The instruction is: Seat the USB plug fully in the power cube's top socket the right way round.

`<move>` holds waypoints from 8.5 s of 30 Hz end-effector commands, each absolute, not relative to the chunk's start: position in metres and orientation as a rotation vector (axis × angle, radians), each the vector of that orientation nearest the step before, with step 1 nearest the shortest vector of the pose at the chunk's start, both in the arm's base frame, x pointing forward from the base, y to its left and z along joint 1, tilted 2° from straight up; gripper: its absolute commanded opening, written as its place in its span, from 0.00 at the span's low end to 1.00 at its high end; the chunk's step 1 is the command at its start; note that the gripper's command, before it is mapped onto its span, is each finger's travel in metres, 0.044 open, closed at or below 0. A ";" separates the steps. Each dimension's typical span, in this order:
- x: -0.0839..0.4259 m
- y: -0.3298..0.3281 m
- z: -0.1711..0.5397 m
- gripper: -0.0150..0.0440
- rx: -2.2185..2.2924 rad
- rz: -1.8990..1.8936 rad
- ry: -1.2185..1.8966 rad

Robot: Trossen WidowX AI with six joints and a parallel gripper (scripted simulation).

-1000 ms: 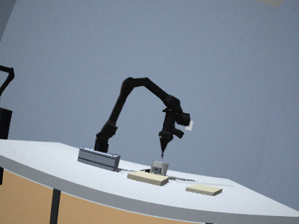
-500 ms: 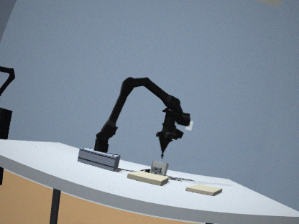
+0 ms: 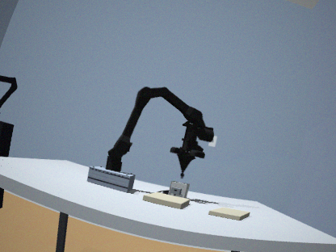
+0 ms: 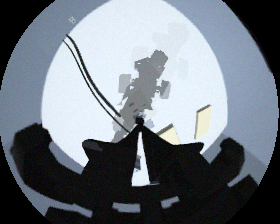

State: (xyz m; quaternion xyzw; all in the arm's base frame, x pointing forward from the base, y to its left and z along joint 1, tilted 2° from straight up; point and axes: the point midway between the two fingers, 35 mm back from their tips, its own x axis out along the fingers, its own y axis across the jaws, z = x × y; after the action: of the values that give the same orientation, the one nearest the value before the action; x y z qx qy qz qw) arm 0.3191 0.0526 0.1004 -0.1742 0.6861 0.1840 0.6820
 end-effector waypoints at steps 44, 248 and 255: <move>0.319 0.052 0.100 0.25 -0.956 0.979 1.347; 0.317 0.048 0.075 0.25 -0.958 0.939 1.394; 0.317 0.048 0.074 0.25 -0.958 0.939 1.394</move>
State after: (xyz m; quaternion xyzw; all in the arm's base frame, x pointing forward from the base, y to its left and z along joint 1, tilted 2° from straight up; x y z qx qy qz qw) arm 0.3169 0.0480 0.0751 -0.4085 0.5915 0.4027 0.5666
